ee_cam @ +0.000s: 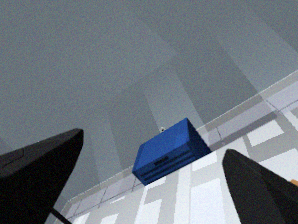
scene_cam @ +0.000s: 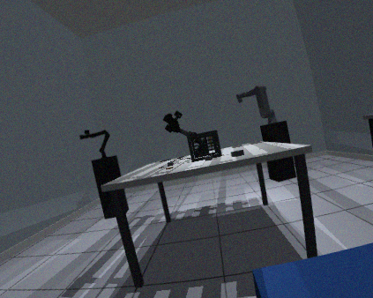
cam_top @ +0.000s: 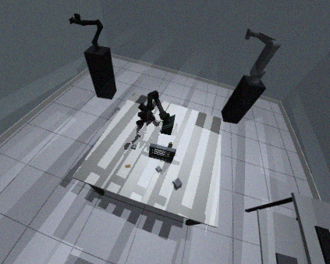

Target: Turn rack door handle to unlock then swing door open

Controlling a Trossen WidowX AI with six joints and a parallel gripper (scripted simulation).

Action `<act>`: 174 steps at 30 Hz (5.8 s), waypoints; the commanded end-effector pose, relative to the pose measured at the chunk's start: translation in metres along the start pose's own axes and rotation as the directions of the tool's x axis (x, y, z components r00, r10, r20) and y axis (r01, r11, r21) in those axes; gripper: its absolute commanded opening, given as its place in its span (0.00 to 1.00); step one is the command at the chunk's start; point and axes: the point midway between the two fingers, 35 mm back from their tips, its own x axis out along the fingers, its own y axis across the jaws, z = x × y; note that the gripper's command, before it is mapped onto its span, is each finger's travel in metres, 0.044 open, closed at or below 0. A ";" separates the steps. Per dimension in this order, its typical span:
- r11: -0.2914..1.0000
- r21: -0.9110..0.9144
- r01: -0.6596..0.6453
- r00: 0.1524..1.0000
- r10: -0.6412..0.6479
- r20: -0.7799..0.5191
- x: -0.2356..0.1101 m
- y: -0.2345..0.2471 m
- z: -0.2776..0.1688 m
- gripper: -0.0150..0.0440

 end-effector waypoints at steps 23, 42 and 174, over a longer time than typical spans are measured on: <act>0.991 0.098 0.088 0.864 -0.027 -0.502 0.051 0.031 -0.083 0.75; 0.984 -0.021 0.174 0.590 -0.121 -0.798 0.062 0.066 -0.155 0.75; 0.587 -0.564 -0.581 -0.039 -0.712 -0.701 0.014 0.064 -0.306 0.29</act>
